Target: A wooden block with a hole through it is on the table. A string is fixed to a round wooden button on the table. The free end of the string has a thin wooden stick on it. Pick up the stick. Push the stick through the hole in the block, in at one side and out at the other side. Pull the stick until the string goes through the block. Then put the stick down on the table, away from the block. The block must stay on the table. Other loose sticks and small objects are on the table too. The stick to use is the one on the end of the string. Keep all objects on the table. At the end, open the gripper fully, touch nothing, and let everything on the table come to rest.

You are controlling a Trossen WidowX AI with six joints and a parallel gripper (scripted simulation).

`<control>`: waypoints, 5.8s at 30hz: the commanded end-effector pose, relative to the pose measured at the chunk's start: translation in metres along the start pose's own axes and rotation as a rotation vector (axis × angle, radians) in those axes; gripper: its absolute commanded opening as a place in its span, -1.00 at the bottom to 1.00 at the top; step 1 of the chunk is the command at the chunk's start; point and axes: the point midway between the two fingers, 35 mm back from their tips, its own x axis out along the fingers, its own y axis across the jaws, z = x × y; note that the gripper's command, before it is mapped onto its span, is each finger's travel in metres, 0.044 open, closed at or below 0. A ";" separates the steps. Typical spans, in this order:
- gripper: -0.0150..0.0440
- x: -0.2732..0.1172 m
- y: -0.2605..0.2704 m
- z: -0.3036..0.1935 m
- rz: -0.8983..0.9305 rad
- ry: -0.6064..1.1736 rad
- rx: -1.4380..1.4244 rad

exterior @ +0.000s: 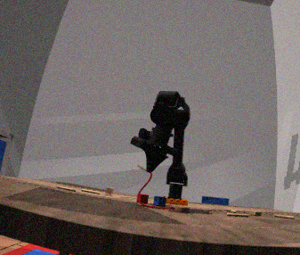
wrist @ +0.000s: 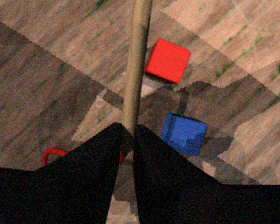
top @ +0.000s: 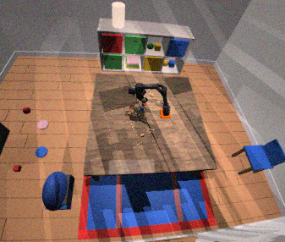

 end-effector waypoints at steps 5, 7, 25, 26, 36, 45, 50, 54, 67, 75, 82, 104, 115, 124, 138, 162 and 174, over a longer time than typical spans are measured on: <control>-0.49 -0.002 -0.008 -0.006 0.016 -0.003 -0.063; -0.49 -0.002 -0.010 -0.008 0.020 -0.003 -0.078; -0.49 -0.008 -0.029 -0.024 0.059 0.002 -0.214; -0.49 -0.008 -0.030 -0.025 0.061 0.002 -0.222; -0.49 -0.011 -0.041 -0.033 0.084 0.004 -0.299; -0.49 -0.013 -0.051 -0.039 0.104 0.005 -0.370; -0.49 -0.014 -0.057 -0.043 0.115 0.006 -0.409; -0.49 -0.015 -0.062 -0.046 0.125 0.007 -0.440; -0.49 -0.017 -0.077 -0.054 0.155 0.008 -0.544; -0.49 -0.018 -0.087 -0.059 0.174 0.009 -0.610; -0.49 -0.019 -0.096 -0.062 0.192 0.009 -0.667; -0.49 -0.021 -0.124 -0.072 0.248 0.009 -0.852; -0.49 -0.021 -0.139 -0.076 0.277 0.008 -0.947; -0.49 -0.021 -0.151 -0.078 0.302 0.007 -1.026; -0.49 -0.020 -0.170 -0.081 0.342 0.005 -1.150; -0.49 -0.016 -0.201 -0.083 0.412 -0.001 -1.362; -0.49 -0.006 -0.203 -0.084 0.354 0.053 -1.380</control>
